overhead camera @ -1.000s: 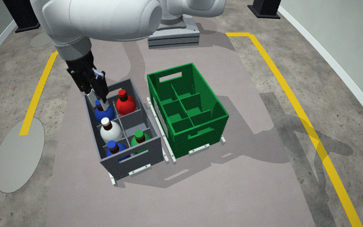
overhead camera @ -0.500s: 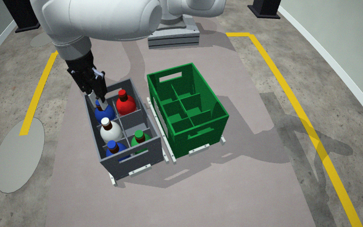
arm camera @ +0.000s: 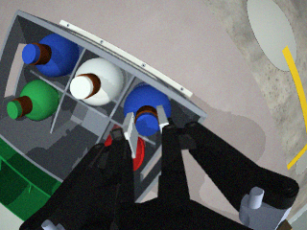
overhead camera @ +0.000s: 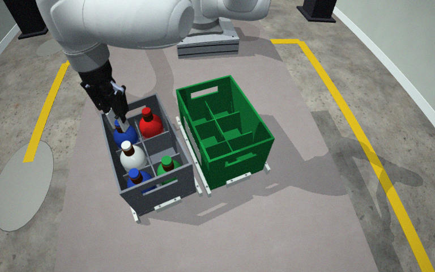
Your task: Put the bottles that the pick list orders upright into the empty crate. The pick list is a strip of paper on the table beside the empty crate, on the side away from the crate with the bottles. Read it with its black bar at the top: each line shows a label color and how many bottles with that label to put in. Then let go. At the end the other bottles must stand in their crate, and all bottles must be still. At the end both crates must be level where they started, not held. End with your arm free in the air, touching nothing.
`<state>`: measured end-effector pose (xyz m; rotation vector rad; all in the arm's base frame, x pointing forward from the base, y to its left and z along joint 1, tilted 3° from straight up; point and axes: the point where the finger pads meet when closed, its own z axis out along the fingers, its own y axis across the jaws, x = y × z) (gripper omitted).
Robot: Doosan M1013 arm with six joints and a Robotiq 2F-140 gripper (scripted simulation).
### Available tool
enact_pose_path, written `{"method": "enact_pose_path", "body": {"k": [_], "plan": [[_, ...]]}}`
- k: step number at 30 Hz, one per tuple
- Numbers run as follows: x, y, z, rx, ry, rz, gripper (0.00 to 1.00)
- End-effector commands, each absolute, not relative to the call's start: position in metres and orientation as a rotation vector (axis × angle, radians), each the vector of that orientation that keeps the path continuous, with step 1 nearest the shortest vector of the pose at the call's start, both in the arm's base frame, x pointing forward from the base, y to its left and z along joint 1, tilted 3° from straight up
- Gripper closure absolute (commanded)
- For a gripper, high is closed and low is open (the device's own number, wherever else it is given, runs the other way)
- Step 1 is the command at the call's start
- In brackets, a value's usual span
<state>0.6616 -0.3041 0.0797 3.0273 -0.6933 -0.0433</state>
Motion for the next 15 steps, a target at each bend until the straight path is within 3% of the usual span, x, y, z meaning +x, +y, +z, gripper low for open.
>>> {"method": "enact_pose_path", "body": {"k": [1, 15], "plan": [[0.6616, -0.3041, 0.0799, 3.027, -0.693, -0.043, 1.0], [0.6618, -0.3039, 0.0866, 3.027, -0.693, -0.043, 1.0]]}}
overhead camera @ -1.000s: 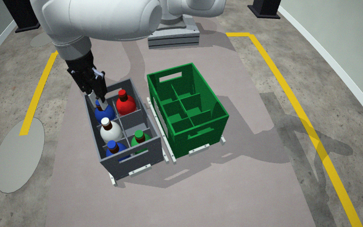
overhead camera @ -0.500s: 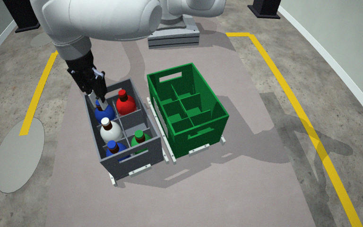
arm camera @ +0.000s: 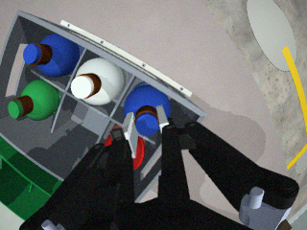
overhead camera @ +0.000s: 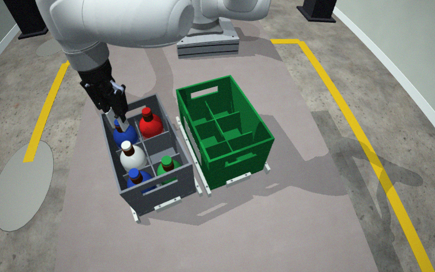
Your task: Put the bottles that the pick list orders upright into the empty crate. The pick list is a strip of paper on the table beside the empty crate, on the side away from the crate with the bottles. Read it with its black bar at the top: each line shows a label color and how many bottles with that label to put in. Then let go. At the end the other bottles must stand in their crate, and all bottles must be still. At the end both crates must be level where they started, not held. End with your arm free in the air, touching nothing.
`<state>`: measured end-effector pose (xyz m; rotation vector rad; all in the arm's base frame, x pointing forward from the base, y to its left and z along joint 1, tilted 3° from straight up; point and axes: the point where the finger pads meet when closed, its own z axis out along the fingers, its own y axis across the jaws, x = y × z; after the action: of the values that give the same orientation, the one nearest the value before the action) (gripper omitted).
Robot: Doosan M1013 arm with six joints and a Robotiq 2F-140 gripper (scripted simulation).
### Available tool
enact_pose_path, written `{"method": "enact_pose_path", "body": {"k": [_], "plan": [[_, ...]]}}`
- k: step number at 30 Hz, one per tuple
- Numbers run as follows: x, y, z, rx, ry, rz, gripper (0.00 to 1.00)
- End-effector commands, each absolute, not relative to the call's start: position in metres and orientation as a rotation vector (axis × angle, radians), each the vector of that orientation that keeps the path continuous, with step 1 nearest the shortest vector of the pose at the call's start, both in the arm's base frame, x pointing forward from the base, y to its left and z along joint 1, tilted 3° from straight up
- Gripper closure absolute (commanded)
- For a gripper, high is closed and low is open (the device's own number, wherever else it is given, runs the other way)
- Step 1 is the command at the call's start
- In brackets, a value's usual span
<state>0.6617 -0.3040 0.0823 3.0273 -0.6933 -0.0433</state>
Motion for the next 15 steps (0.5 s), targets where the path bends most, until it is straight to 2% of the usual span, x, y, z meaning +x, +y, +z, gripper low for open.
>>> {"method": "enact_pose_path", "body": {"k": [1, 15], "plan": [[0.662, -0.304, 0.088, 3.027, -0.693, -0.043, 1.0], [0.663, -0.303, 0.108, 3.027, -0.693, -0.043, 1.0]]}}
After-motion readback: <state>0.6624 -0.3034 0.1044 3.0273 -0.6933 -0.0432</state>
